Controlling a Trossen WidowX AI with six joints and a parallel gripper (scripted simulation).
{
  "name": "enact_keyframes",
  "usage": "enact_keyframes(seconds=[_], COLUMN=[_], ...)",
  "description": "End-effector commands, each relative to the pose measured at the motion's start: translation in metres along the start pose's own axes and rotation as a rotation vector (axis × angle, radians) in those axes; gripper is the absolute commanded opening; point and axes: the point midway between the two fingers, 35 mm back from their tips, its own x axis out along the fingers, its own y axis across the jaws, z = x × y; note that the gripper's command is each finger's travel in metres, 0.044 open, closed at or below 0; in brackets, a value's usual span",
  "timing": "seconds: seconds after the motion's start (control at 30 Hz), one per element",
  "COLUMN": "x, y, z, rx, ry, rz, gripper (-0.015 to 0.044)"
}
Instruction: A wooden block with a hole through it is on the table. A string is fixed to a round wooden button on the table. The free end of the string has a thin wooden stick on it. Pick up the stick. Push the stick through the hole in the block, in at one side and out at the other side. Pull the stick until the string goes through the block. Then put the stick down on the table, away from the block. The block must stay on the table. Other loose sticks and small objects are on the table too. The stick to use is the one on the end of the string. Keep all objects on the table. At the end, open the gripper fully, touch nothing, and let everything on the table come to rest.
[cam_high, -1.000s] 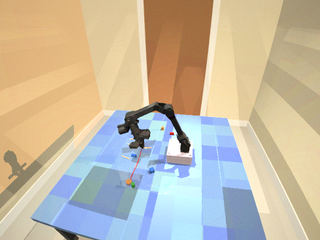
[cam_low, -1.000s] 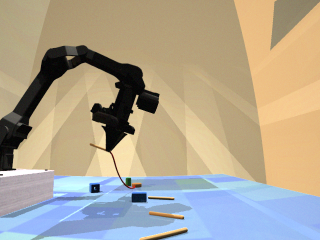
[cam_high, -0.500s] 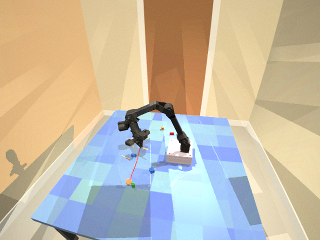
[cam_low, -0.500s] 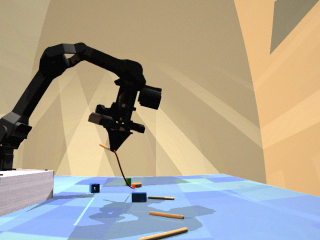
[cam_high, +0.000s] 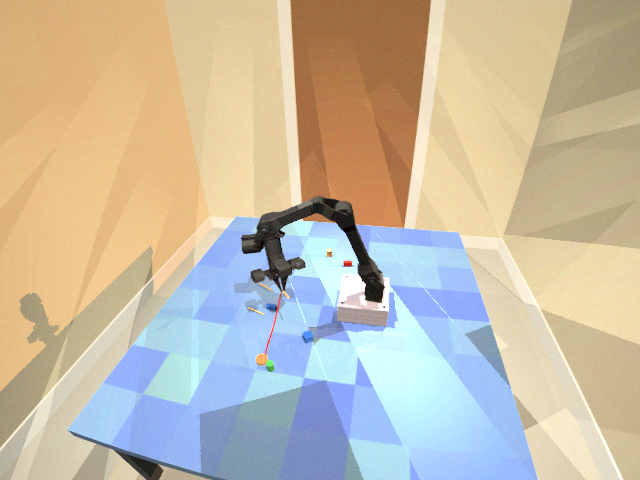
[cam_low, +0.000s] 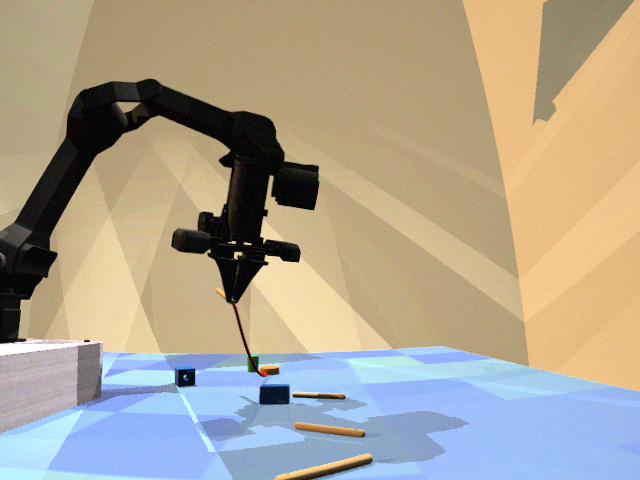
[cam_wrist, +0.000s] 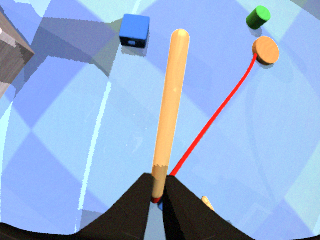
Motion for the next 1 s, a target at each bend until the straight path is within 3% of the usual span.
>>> enact_keyframes(seconds=[0.0, 0.97], x=[0.000, 0.031], y=[0.000, -0.005], z=[0.001, -0.003], rx=[0.027, 0.011], ry=[-0.005, 0.111], rz=[-0.010, 0.012], gripper=[0.0000, 0.0000])
